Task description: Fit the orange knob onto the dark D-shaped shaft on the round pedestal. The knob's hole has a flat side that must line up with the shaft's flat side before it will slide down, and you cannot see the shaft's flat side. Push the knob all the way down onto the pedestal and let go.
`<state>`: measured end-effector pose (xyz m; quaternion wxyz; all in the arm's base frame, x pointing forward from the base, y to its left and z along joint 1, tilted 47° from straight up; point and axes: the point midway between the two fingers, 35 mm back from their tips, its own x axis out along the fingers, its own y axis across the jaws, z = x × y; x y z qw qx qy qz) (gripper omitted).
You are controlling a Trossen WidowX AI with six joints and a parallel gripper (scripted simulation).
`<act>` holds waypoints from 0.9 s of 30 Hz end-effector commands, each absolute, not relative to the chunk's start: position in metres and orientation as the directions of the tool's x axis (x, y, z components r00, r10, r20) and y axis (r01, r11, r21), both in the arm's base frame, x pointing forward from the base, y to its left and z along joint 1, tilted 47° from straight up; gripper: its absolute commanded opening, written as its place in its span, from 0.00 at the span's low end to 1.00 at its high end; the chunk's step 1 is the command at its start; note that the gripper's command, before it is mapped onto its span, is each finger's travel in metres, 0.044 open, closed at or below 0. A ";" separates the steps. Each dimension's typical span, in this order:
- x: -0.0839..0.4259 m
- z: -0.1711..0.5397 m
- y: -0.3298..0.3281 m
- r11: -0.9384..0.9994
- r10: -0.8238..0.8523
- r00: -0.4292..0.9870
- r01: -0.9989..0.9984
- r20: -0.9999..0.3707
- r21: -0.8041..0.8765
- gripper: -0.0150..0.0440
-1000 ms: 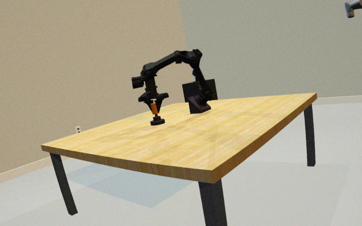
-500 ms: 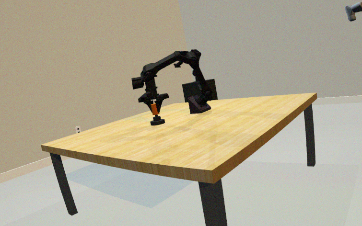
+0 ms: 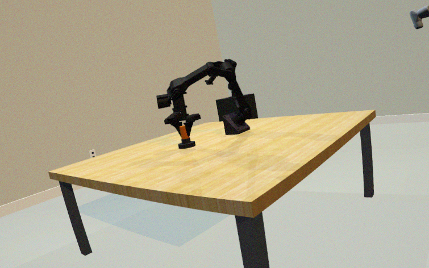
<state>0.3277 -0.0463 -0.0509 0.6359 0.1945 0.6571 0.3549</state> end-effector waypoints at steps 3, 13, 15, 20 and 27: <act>0.328 -0.051 -0.047 0.673 0.707 -0.114 -0.196 -0.698 0.713 0.25; 0.328 -0.051 -0.047 0.673 0.707 -0.114 -0.196 -0.698 0.713 0.57; 0.328 -0.051 -0.047 0.673 0.707 -0.114 -0.196 -0.698 0.713 0.65; 0.328 -0.051 -0.047 0.673 0.707 -0.114 -0.196 -0.698 0.713 0.88; 0.328 -0.051 -0.047 0.673 0.707 -0.114 -0.196 -0.698 0.713 1.00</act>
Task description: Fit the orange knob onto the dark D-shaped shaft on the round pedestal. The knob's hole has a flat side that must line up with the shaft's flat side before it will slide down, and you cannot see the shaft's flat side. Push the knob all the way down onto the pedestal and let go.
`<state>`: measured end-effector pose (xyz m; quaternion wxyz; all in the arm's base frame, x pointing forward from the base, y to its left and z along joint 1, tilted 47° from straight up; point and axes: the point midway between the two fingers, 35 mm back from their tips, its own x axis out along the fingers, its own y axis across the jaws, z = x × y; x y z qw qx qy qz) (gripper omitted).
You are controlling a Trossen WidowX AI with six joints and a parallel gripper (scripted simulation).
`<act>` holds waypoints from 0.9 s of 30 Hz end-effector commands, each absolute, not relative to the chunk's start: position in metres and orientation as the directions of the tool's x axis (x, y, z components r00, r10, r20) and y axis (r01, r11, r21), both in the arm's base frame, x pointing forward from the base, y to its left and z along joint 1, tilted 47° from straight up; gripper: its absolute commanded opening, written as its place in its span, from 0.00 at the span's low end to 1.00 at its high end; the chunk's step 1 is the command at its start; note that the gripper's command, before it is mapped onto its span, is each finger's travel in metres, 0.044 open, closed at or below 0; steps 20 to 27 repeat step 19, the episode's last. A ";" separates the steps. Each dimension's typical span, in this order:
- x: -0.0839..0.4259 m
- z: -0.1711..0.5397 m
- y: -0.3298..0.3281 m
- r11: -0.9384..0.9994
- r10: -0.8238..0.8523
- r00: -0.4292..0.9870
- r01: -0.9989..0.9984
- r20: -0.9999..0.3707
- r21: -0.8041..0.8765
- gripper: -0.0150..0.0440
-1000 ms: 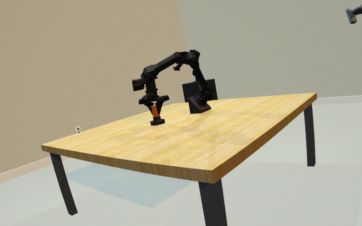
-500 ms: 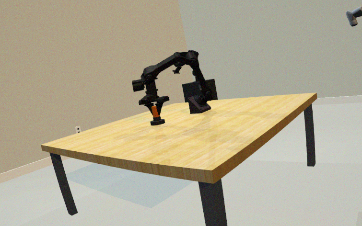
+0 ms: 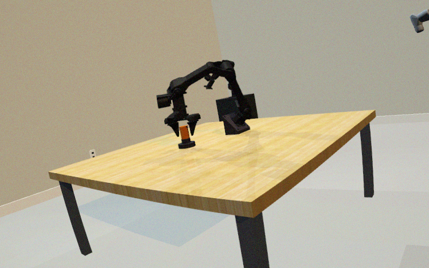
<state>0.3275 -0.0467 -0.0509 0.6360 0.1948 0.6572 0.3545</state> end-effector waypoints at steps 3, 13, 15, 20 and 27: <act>0.328 -0.049 -0.049 0.673 0.707 -0.114 -0.196 -0.698 0.713 1.00; 0.339 0.015 -0.115 0.675 0.705 -0.116 -0.194 -0.700 0.712 1.00; 0.340 0.015 -0.115 0.675 0.705 -0.116 -0.194 -0.700 0.712 1.00; 0.340 0.015 -0.115 0.675 0.705 -0.116 -0.194 -0.700 0.712 1.00; 0.340 0.015 -0.115 0.675 0.705 -0.116 -0.194 -0.700 0.712 1.00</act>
